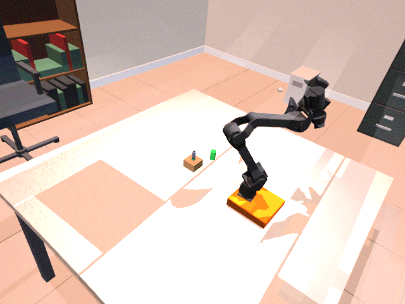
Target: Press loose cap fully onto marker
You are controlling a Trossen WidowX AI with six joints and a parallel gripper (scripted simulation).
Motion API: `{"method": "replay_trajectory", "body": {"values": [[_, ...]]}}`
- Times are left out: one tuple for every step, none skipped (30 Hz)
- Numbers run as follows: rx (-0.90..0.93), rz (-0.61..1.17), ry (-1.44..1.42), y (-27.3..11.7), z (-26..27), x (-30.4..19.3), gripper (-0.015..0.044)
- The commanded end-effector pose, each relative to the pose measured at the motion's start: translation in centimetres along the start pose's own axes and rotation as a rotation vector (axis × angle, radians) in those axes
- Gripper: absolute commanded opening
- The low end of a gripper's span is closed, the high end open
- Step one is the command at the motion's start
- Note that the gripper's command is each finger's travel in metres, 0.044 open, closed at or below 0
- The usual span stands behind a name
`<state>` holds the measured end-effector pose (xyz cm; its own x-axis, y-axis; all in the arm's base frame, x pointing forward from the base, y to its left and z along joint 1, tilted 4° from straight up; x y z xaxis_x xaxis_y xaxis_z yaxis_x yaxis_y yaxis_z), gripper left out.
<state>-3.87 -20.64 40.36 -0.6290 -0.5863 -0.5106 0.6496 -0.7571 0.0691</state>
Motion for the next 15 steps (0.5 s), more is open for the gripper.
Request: {"method": "replay_trajectory", "body": {"values": [[0.001, 0.002, -0.003, 0.1, 0.0, 0.1, 0.0374], [0.003, 0.009, -0.014, 0.6, 0.0, 0.3, 0.0347], [0.005, 0.018, -0.031, 1.4, 0.0, 0.6, 0.0321], [0.004, 0.026, -0.052, 2.3, -0.1, 1.0, 0.0295], [0.000, 0.031, -0.074, 3.3, -0.2, 1.4, 0.0269], [-0.007, 0.034, -0.097, 4.4, -0.5, 1.8, 0.0242], [-0.019, 0.034, -0.120, 5.5, -0.9, 2.1, 0.0240], [-0.034, 0.034, -0.145, 6.6, -1.4, 2.4, 0.0240], [-0.054, 0.032, -0.172, 7.7, -1.9, 2.6, 0.0240], [-0.078, 0.031, -0.201, 8.8, -2.6, 2.8, 0.0240], [-0.106, 0.029, -0.233, 9.9, -3.3, 3.0, 0.0240], [-0.138, 0.029, -0.267, 11.0, -4.2, 3.0, 0.0240], [-0.161, 0.029, -0.290, 11.7, -4.8, 3.0, 0.0240], [-0.181, 0.030, -0.310, 12.2, -5.3, 3.0, 0.0240], [-0.202, 0.031, -0.331, 12.8, -5.9, 3.0, 0.0240]]}}
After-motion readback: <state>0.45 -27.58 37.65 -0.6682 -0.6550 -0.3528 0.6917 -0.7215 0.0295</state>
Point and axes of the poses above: the point midway between the two fingers, 35 mm back from their tips, its own y axis out along the fingers, its own z axis across the jaws, x = y × z, the point moved 4 cm from there along -y, back along the fingers, and after that the axes turned 12 degrees about y, right-handed, at the moved point
